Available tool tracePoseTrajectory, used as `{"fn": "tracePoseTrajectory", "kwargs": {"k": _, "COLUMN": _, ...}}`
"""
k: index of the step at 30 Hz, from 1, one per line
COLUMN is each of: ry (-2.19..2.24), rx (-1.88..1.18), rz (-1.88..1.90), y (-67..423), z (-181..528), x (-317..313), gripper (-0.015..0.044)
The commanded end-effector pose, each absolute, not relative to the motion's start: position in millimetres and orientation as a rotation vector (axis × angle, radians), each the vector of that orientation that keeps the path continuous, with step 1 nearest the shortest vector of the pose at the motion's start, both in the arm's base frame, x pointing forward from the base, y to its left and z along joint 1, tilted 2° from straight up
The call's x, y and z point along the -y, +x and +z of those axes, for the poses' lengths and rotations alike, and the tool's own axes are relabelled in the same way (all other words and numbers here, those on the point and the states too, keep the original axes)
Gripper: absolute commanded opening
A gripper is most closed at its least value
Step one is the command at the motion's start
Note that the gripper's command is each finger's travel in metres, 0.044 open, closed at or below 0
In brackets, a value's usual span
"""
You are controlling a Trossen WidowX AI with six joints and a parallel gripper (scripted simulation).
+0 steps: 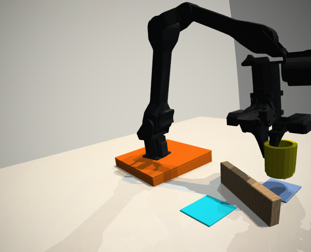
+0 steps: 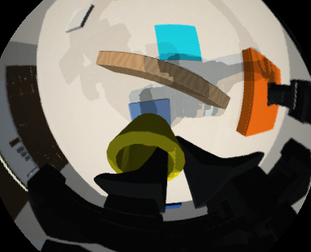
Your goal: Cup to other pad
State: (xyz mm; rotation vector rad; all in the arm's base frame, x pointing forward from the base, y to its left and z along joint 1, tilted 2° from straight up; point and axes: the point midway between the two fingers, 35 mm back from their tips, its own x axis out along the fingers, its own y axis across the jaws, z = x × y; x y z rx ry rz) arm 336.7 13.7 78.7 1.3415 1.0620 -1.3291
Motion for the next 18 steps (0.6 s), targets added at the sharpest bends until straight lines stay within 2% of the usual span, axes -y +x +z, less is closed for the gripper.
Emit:
{"fn": "tracePoseTrajectory", "kwargs": {"k": 1, "ry": 1.343, "rx": -1.058, "rz": -1.336, "y": 336.6, "z": 92.1, "x": -14.2, "gripper": 0.0000}}
{"fn": "tracePoseTrajectory", "kwargs": {"k": 18, "ry": 1.343, "rx": -1.061, "rz": -1.329, "y": 337.7, "z": 119.4, "x": -16.7, "gripper": 0.0000}}
